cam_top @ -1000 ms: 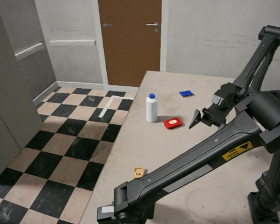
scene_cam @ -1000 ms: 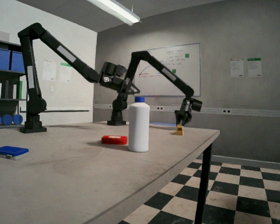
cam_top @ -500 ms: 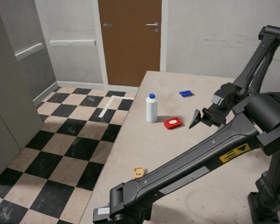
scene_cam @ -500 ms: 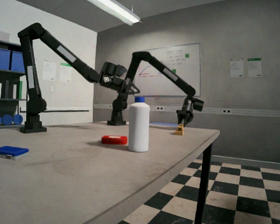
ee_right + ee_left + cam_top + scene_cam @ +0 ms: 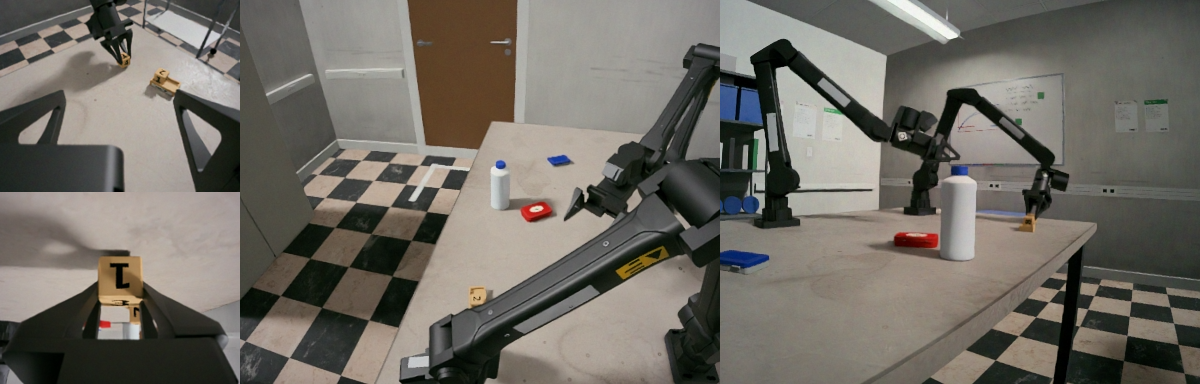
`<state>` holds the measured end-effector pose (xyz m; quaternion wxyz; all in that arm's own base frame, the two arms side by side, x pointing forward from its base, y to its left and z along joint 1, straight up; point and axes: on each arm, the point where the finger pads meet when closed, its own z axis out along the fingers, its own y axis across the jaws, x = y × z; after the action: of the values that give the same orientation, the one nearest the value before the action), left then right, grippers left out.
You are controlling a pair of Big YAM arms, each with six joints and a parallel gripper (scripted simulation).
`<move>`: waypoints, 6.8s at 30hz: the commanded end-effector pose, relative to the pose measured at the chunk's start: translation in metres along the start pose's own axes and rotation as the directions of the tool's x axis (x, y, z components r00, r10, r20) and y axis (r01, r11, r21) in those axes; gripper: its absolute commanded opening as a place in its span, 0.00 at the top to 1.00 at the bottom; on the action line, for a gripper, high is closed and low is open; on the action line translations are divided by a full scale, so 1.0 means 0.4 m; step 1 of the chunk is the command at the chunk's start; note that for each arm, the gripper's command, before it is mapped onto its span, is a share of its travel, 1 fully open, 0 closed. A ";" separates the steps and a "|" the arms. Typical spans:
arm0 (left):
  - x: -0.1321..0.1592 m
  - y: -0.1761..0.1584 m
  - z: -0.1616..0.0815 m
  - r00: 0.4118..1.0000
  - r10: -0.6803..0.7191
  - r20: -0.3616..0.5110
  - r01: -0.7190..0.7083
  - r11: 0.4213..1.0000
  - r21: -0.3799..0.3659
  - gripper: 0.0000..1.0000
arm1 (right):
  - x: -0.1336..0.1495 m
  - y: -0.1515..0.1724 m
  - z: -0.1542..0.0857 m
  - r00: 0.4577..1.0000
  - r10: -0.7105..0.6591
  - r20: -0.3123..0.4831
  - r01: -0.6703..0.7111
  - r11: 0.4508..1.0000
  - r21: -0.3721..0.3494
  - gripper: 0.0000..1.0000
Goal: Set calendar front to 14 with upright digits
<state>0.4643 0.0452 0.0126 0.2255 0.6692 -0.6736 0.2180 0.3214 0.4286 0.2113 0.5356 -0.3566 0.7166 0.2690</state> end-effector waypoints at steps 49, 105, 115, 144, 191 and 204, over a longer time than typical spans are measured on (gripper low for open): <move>0.023 -0.010 -0.206 0.997 0.058 0.045 -0.061 0.994 0.086 0.00 | -0.014 0.009 0.001 1.000 -0.005 0.005 0.006 1.000 -0.006 0.00; 0.060 0.002 -0.069 -0.048 0.999 0.017 -0.809 -0.028 -0.587 0.47 | -0.014 0.009 0.001 1.000 -0.005 0.005 0.006 1.000 -0.006 0.00; 0.053 -0.006 -0.084 -0.030 0.999 0.038 -0.800 -0.001 -0.600 0.47 | -0.014 0.009 0.001 1.000 -0.005 0.005 0.006 1.000 -0.006 0.00; 0.000 -0.026 -0.026 -0.031 0.999 0.032 -0.800 -0.005 -0.600 0.59 | -0.014 0.009 0.001 1.000 -0.005 0.005 0.006 1.000 -0.006 0.00; 0.249 -0.081 -0.025 0.057 0.998 0.037 -0.805 0.068 -0.589 0.76 | -0.021 -0.001 0.025 0.994 0.109 -0.007 -0.108 0.986 0.128 0.00; 0.424 -0.121 0.086 0.014 1.000 -0.010 -0.806 0.005 -0.591 0.76 | -0.028 -0.062 -0.006 0.988 0.153 0.037 -0.154 0.889 0.432 0.00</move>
<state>0.4906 -0.1190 0.0718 0.0232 -0.0248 -0.9994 0.0008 0.3354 0.3971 0.1960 0.5689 -0.1949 0.7887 0.1279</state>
